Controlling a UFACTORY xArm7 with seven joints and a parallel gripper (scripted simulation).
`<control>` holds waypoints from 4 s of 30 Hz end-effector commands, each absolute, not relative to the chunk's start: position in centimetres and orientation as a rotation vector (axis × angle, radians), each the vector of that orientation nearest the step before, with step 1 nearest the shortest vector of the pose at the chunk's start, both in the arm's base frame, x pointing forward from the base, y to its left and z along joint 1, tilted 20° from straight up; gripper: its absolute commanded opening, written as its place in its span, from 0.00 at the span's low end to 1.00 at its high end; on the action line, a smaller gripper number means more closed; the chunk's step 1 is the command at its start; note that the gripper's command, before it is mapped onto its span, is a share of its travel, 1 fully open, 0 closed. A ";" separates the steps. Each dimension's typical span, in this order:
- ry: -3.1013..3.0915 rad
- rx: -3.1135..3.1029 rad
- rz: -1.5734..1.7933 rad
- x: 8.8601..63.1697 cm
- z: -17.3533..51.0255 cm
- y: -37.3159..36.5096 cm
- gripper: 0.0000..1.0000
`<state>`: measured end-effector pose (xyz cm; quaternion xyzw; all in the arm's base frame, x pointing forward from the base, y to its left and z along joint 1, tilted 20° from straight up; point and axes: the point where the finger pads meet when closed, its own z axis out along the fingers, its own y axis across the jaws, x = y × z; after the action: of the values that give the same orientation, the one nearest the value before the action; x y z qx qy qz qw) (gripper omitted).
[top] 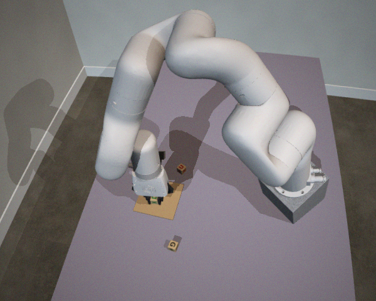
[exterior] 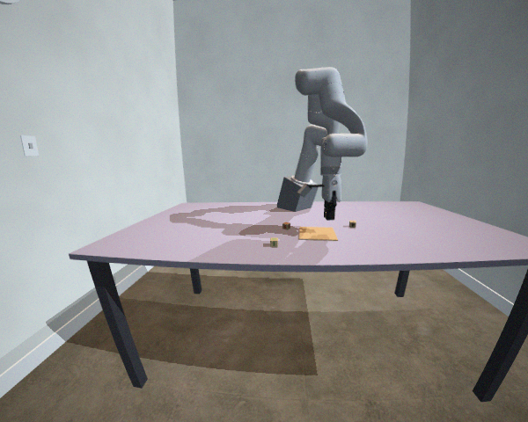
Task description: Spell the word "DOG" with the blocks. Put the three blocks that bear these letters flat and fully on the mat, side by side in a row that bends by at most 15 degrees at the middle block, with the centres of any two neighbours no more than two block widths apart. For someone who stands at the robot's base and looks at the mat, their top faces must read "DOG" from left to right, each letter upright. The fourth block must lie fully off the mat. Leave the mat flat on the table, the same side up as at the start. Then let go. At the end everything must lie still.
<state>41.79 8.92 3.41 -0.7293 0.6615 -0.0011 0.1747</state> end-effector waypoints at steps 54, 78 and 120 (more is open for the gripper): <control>1.885 -2.064 -0.014 43.3 -1.3 9.7 0.21; 1.885 -2.064 -0.014 43.3 -1.7 9.8 0.21; 1.885 -2.064 -0.014 43.3 -1.7 9.8 0.34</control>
<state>43.25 9.84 -1.82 -0.7276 0.6642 -0.0039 0.1716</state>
